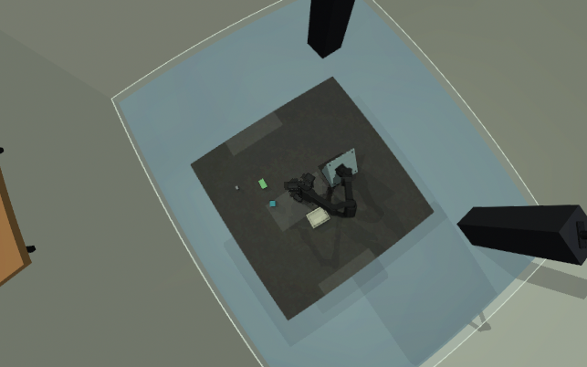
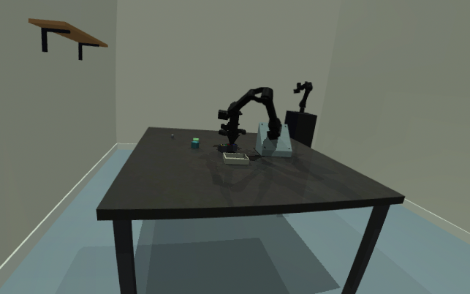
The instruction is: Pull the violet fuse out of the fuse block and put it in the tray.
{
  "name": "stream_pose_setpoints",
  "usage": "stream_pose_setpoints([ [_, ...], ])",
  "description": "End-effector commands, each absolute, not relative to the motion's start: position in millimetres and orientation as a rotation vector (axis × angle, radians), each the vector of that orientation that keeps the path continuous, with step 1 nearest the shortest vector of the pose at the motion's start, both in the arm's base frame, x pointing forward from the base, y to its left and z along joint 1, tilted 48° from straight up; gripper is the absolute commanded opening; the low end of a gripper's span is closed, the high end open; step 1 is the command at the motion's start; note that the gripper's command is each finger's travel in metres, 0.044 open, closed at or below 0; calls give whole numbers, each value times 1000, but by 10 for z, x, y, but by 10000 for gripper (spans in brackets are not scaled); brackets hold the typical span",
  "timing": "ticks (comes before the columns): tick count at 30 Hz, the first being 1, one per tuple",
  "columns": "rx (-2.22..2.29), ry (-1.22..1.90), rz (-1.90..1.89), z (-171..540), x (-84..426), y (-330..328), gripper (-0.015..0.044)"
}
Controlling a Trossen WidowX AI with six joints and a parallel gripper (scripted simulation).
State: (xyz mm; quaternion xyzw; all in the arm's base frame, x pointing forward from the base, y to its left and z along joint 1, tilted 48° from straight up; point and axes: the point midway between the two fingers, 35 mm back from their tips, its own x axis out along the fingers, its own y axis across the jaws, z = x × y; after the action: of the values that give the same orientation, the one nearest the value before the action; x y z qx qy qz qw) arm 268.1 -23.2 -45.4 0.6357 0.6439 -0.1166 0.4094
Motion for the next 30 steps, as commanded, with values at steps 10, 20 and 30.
stream_pose_setpoints([
  [10, 1598, 1621, -292, -414, 2678, -280, 0],
  [20, 1599, 1621, -293, -383, 2672, -316, 0],
  [30, 1600, 1621, -293, -350, 2665, -352, 0],
])
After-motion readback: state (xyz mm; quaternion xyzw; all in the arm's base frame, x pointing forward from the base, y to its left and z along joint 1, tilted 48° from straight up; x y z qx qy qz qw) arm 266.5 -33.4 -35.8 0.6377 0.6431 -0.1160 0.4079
